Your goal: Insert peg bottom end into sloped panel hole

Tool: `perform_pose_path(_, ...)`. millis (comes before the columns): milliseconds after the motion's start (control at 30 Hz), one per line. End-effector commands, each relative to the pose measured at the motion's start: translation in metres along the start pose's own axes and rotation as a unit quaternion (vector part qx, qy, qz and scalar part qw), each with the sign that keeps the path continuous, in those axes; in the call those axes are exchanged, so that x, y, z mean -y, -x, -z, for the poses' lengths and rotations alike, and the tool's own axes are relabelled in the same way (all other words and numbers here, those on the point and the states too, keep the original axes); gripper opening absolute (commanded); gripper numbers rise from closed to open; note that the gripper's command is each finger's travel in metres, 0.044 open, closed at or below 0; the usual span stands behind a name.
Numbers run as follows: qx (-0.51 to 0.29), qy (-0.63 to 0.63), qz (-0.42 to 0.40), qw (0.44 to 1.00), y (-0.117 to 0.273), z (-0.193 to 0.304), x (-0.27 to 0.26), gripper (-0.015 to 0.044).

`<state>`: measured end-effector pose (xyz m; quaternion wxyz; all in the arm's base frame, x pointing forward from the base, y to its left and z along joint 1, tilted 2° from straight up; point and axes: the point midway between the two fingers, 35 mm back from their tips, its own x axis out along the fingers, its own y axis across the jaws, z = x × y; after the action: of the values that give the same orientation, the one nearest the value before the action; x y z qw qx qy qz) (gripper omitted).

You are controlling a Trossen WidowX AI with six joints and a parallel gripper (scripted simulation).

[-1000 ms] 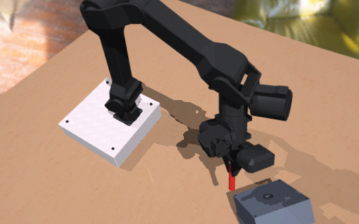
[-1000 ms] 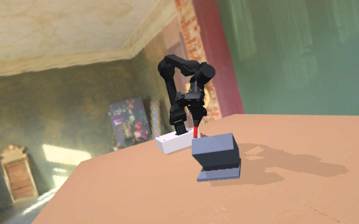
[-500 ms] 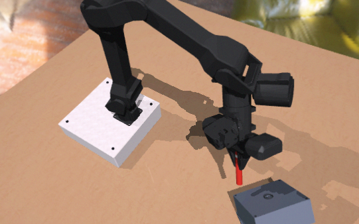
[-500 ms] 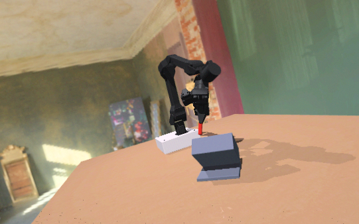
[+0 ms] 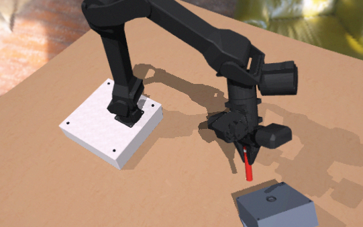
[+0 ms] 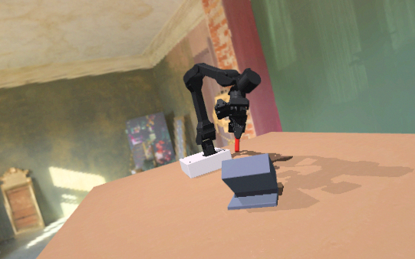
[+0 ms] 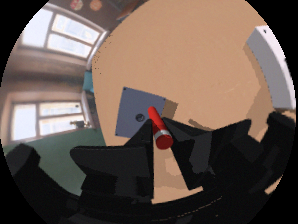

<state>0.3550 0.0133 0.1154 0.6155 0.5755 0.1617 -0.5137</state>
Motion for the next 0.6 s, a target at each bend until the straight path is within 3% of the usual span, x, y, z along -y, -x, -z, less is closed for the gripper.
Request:
perform_pose_path(0, -0.001, 0.012, -0.014, 1.000, 0.006, 0.004, -0.001, 0.0000)
perform_pose_path(567, -0.004, 0.052, -0.053, 0.997, 0.020, 0.022, -0.002, 0.0000)
